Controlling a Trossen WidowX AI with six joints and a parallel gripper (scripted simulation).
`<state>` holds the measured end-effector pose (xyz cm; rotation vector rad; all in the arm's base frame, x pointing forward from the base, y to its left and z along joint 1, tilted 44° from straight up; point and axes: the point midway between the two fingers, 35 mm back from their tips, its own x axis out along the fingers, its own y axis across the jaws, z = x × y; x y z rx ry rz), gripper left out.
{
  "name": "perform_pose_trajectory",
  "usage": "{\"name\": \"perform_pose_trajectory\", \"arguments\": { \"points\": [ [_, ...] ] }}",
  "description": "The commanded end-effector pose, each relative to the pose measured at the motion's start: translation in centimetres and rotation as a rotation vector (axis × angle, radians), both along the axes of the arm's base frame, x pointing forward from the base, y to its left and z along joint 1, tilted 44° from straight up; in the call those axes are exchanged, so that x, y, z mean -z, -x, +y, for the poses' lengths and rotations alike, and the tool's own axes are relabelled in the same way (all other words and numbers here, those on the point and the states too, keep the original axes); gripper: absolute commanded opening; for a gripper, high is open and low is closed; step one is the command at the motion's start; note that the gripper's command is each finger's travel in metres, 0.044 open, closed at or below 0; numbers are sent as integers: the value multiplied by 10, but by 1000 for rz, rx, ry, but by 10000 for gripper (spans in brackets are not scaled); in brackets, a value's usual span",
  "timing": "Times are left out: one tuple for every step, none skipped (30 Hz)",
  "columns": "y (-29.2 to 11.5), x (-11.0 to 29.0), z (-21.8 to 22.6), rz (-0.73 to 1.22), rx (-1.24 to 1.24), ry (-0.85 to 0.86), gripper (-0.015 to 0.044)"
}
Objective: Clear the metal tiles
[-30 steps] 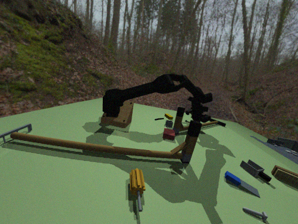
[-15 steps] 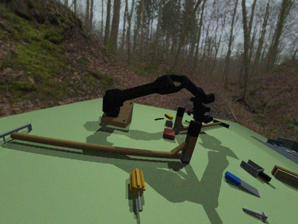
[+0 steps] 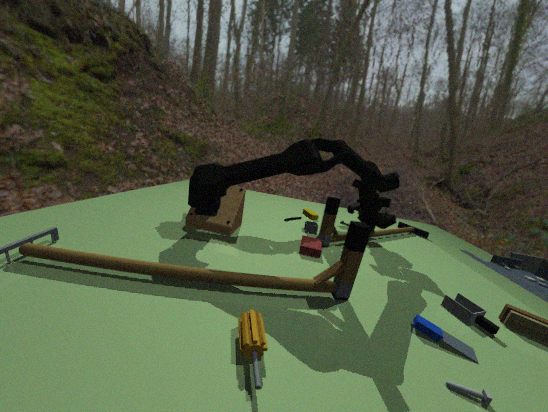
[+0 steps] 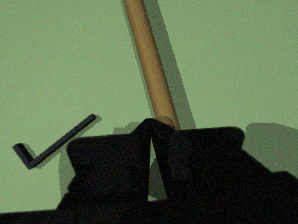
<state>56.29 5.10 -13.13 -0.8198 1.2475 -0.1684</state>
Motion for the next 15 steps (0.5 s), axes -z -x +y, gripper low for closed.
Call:
{"name": "perform_pose_trajectory", "arguments": {
  "points": [
    [-3, -3, -8, -3, 6, 2, 0],
    [-4, -4, -8, -3, 6, 3, 0],
    [-4, -4, -9, -4, 6, 3, 0],
    [-5, -4, -10, -4, 6, 3, 0],
    [-5, -5, -10, -5, 6, 3, 0],
    [-6, -5, -11, -5, 6, 3, 0],
    [-6, -6, -12, -6, 6, 3, 0],
    [-7, -6, -12, -6, 6, 3, 0],
    [-7, -7, -13, -6, 6, 3, 0],
    [-8, -7, -14, -7, 7, 4, 0],
    [-8, -8, -14, -7, 7, 4, 0],
    [-9, -8, -15, -8, 7, 4, 0],
    [-9, -9, -16, -8, 7, 4, 0],
    [-10, -9, -16, -9, 7, 4, 0],
    [-10, -10, -17, -9, 7, 4, 0]
  ]
}}
